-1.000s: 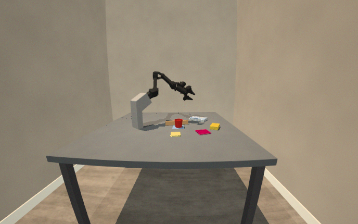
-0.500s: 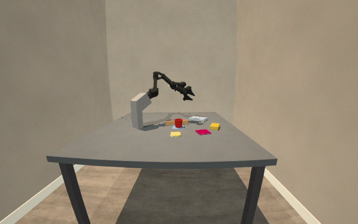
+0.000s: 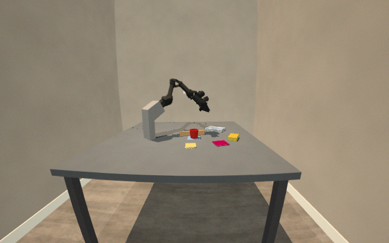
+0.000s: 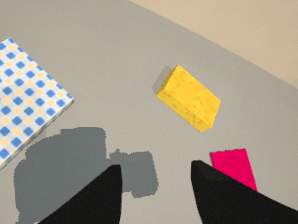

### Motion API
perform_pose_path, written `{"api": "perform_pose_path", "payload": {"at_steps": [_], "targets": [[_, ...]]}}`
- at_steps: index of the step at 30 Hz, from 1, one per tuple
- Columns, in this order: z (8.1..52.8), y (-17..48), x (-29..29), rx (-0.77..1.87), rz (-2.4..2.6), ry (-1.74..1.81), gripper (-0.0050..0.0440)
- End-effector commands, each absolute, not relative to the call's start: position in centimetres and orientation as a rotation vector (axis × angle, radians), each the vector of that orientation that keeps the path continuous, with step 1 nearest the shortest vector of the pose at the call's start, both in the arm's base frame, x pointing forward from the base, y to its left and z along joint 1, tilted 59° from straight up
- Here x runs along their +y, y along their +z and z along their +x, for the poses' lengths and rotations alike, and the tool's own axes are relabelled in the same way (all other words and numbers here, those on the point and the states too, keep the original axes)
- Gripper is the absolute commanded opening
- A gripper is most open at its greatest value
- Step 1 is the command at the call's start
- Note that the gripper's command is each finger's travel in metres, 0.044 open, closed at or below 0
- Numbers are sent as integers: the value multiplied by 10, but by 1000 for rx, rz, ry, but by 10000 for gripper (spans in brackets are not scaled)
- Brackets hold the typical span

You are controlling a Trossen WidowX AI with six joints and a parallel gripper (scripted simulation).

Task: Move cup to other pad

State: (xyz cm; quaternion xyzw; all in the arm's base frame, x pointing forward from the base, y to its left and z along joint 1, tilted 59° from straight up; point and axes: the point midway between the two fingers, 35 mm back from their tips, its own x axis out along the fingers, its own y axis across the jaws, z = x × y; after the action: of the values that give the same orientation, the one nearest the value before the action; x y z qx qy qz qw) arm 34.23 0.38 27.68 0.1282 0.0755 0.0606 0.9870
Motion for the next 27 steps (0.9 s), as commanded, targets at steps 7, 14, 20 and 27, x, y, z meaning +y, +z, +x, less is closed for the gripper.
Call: {"api": "perform_pose_path", "payload": {"at_steps": [7,14,20,27], "targets": [[354,236,2,315,442,142,148],[357,215,0,398,543,145,148],[359,194,-2,486,657,141,148],[360,169,-4,588,796,129,148]]}}
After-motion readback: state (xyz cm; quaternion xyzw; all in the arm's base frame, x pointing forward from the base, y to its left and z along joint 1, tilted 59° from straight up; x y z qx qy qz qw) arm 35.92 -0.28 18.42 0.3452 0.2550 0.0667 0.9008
